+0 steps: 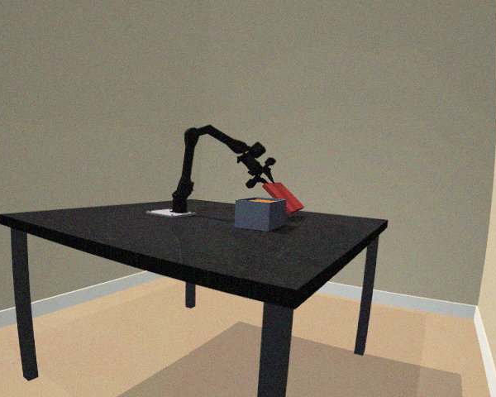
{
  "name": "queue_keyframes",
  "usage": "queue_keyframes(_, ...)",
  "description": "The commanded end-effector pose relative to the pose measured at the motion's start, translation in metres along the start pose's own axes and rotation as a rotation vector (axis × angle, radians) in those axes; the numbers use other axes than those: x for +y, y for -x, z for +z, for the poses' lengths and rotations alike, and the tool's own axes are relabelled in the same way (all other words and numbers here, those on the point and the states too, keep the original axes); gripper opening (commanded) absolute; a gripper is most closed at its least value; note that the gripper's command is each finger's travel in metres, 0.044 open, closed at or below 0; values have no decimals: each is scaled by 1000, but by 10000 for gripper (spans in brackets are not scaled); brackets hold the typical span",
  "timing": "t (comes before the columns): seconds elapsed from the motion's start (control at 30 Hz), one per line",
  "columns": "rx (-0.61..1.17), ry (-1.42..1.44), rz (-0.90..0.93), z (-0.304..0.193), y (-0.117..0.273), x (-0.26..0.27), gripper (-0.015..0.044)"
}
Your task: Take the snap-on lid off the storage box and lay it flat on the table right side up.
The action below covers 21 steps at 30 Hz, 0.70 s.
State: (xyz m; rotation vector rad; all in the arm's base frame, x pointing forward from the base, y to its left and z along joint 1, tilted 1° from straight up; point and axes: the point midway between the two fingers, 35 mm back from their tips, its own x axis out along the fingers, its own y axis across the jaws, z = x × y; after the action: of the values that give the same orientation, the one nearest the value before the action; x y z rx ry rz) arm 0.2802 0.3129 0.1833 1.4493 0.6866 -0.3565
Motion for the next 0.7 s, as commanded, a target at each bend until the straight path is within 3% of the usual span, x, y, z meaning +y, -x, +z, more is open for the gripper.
queue_keyframes(0.0, -2, -3, 6, 0, -2, -1, 0)
queue_keyframes(0.67, -2, -3, 6, 0, -12, -13, 0)
